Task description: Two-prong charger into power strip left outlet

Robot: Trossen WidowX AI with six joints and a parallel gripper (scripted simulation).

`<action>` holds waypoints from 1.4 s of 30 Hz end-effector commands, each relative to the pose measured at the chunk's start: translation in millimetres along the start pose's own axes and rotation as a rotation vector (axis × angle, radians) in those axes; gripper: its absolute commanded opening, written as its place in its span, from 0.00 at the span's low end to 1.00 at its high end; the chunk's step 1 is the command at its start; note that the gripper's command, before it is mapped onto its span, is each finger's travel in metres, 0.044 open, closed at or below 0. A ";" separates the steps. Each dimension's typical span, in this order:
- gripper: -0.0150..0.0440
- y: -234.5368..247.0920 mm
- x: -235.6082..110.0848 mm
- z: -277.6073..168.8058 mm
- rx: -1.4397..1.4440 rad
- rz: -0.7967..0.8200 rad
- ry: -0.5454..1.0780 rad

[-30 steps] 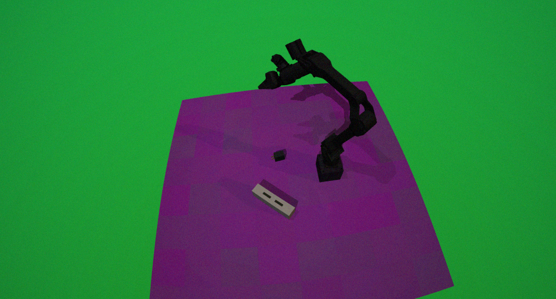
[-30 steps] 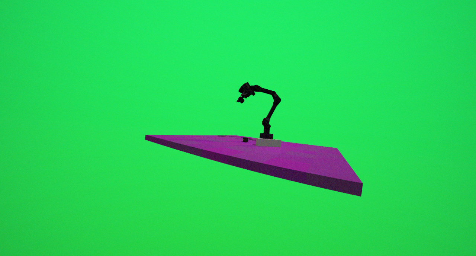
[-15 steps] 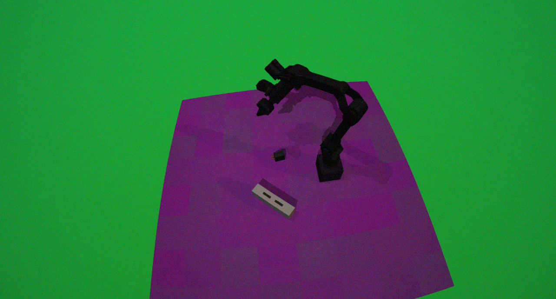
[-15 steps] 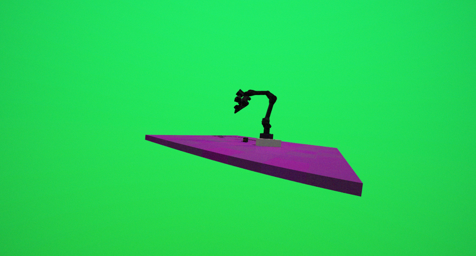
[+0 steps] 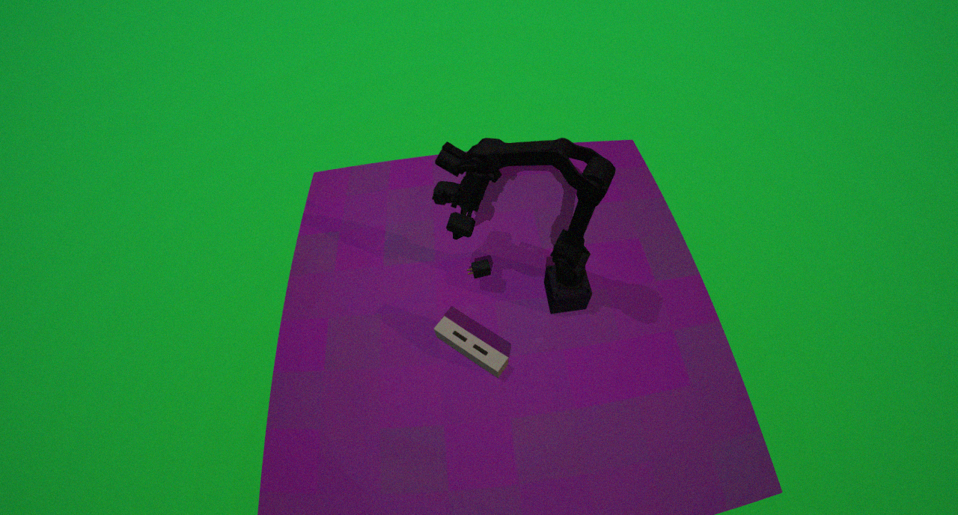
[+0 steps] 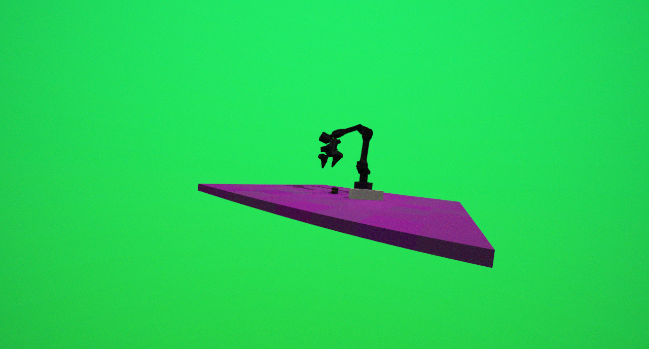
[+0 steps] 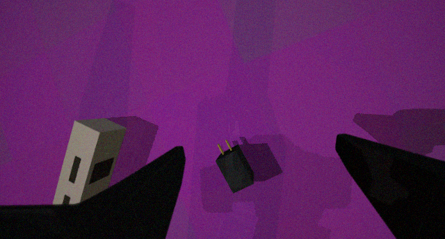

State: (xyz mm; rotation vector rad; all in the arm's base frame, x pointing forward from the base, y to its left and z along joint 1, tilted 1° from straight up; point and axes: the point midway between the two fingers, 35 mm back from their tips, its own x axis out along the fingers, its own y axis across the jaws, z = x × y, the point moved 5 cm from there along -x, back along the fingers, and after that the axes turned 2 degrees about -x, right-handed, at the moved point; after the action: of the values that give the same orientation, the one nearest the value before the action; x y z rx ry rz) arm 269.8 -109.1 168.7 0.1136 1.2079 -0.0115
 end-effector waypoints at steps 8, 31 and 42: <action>1.00 21.7 48.5 -25.6 -0.220 -0.022 0.218; 1.00 34.6 95.6 -61.2 -0.439 -0.038 0.413; 1.00 33.0 109.1 -64.9 -0.439 -0.038 0.413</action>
State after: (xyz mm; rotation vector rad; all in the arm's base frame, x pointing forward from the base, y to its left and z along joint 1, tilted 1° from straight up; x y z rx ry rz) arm 250.8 -64.1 52.4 -0.2994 1.5897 0.2505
